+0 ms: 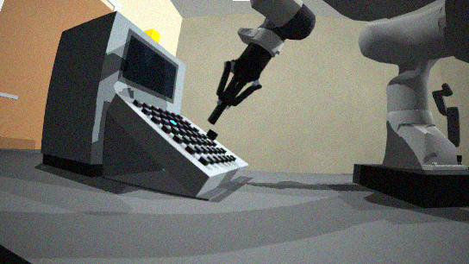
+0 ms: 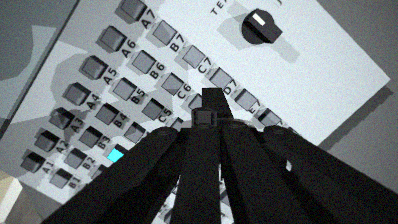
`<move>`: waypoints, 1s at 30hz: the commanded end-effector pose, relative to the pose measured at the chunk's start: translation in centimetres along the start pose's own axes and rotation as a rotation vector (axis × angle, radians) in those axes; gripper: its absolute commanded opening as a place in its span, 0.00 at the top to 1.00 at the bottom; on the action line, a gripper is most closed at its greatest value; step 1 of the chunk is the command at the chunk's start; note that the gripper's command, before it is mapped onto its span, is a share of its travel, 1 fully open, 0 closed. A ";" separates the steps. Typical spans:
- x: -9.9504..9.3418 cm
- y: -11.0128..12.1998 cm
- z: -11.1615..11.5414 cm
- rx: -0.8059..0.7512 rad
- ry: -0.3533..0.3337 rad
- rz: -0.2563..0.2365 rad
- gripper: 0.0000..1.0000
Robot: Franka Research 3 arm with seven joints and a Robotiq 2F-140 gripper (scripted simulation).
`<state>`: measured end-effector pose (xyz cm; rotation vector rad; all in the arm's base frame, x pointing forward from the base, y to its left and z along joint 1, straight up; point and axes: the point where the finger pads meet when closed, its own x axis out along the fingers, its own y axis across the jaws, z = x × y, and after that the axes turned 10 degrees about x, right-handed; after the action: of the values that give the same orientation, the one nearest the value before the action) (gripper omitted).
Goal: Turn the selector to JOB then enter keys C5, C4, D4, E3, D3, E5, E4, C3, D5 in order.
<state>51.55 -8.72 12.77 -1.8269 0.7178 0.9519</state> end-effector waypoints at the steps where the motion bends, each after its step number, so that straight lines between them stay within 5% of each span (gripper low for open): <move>1: -0.1 0.1 -0.3 -0.166 -0.016 -0.010 0.90; 30: -0.5 1.9 -3.7 -0.551 -0.014 -0.014 0.90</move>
<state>50.85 -12.86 13.24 -2.1692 0.5549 1.1572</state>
